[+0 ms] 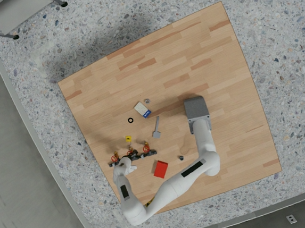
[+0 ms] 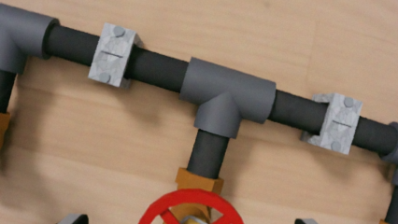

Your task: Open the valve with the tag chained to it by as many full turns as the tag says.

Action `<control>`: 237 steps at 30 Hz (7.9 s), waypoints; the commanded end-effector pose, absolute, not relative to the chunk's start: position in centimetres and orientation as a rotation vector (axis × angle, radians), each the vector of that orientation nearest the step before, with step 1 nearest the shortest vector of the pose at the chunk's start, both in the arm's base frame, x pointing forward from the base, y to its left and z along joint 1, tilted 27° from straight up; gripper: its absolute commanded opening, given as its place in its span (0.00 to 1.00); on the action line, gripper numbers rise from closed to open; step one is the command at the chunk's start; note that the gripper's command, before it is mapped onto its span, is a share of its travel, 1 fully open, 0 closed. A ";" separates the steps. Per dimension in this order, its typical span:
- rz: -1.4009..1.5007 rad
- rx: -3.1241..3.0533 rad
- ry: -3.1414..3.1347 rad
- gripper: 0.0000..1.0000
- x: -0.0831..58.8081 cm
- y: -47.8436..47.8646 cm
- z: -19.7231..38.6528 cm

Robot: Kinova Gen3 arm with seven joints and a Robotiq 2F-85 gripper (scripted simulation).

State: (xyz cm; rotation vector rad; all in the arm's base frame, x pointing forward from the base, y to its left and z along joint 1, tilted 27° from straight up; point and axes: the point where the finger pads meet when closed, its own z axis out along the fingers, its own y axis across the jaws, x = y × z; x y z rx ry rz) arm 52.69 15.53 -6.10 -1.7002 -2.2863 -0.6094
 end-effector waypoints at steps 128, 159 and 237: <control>-0.592 2.039 -2.751 0.52 52.8 15.5 -6.0; -0.505 2.480 -2.451 1.00 52.8 15.5 -6.0; -0.747 0.338 -3.153 1.00 52.8 15.5 -6.0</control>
